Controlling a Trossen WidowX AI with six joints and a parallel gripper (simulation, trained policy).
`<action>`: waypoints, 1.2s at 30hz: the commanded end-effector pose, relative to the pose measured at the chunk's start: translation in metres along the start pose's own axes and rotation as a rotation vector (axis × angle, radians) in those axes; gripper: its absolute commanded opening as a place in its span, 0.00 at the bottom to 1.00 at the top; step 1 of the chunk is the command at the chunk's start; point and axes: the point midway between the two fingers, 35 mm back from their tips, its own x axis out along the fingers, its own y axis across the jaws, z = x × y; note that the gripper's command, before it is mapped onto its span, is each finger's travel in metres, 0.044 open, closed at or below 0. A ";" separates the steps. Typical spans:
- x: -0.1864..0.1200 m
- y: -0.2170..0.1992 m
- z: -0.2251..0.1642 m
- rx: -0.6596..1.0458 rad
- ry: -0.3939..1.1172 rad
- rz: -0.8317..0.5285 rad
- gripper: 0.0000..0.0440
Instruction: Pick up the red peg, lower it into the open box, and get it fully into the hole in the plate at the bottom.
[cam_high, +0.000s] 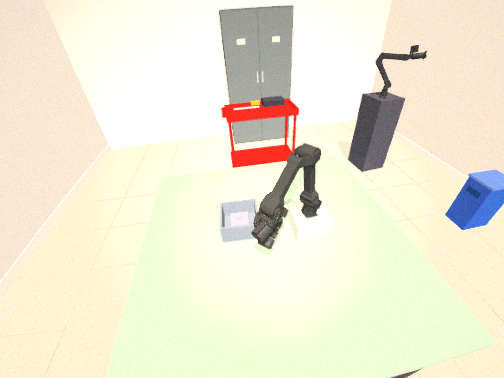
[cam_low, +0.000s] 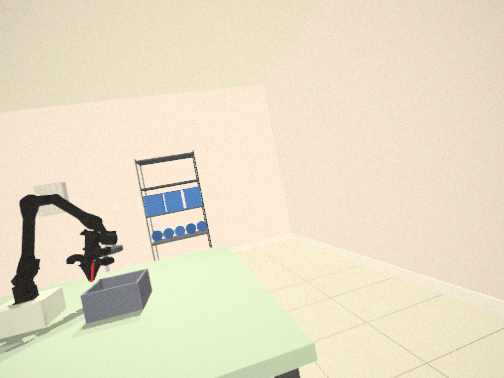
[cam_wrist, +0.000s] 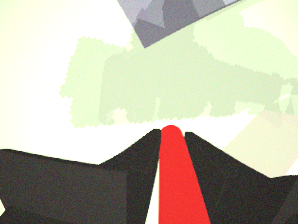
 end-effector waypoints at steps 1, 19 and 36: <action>-0.014 -0.003 0.016 0.029 -0.020 0.006 0.00; -0.023 -0.022 0.102 0.251 -0.055 0.037 0.00; 0.019 -0.038 0.176 0.310 -0.032 0.095 0.00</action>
